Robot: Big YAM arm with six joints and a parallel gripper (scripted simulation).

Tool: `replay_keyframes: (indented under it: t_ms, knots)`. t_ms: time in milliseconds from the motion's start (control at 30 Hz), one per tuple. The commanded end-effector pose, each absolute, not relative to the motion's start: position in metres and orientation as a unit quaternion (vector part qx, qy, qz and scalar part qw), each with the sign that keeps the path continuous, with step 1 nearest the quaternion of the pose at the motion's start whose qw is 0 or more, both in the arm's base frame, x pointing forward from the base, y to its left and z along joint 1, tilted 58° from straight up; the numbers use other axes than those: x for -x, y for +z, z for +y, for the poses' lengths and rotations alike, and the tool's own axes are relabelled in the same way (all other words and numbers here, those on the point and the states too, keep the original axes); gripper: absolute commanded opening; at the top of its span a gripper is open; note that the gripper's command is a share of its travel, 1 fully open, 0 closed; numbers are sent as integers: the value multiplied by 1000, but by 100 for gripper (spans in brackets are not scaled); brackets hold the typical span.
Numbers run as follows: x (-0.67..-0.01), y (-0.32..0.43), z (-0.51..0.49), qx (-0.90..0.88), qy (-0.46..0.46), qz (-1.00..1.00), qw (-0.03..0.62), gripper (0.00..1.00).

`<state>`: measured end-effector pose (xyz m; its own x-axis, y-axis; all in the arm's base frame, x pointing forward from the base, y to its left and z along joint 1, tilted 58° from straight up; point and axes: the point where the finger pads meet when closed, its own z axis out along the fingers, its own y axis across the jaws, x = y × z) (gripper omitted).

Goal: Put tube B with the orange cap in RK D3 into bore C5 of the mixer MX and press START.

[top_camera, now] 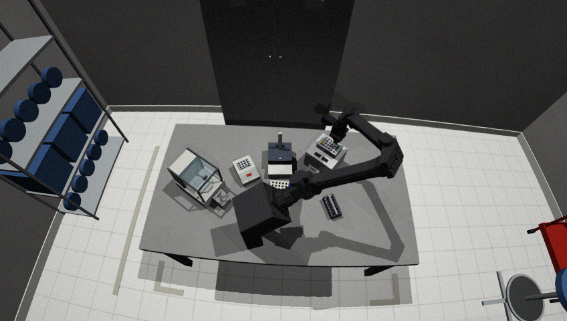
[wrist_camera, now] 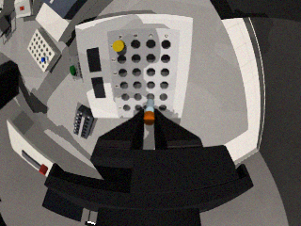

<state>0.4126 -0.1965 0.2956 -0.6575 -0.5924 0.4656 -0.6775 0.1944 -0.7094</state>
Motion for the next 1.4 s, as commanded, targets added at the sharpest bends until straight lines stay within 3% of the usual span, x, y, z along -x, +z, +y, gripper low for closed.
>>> replay_keyframes:
  t_ms: [0,1367]
  knots:
    - [-410,299,-202,-409,486,-771,44,9]
    - [-408,303,-202,-406,489,-771,40,9]
